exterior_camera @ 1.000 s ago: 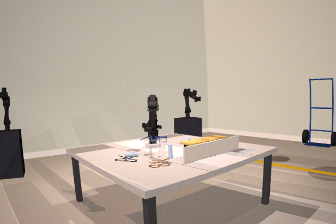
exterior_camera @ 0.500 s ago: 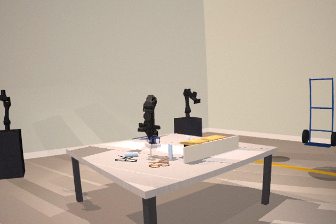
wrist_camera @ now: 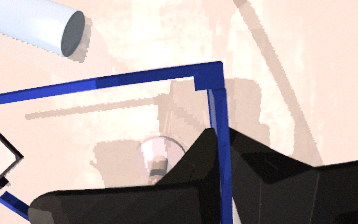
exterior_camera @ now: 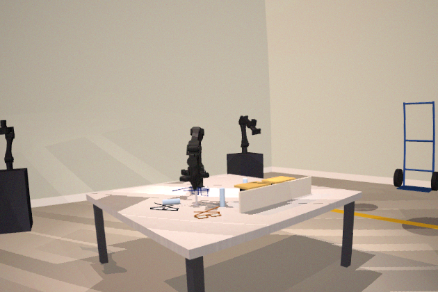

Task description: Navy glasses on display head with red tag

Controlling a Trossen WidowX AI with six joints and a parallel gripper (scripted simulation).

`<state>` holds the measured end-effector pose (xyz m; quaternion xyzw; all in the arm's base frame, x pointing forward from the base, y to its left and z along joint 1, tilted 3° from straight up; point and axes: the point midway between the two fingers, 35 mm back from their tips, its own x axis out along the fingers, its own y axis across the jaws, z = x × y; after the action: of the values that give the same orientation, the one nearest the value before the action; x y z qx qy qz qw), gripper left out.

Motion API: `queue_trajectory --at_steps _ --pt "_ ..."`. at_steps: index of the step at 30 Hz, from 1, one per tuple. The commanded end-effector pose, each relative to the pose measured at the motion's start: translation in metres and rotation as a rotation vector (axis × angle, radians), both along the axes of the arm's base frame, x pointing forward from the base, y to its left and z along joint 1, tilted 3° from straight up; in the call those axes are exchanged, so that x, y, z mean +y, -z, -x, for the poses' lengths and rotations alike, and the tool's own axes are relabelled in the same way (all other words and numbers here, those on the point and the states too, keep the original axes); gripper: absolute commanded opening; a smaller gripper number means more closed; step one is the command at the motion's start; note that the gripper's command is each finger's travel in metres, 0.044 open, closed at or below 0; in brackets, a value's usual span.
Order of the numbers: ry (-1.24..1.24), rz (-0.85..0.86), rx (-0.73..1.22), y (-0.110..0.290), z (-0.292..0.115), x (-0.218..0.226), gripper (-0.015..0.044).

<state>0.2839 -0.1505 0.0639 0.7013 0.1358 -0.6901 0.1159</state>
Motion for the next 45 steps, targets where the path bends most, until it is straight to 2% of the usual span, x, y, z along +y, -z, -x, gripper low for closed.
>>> queue_trajectory --at_steps 1,45 --pt "0.003 0.004 0.001 0.005 0.001 0.0 0.0" --pt "0.003 0.003 0.003 0.005 0.023 0.011 0.0"
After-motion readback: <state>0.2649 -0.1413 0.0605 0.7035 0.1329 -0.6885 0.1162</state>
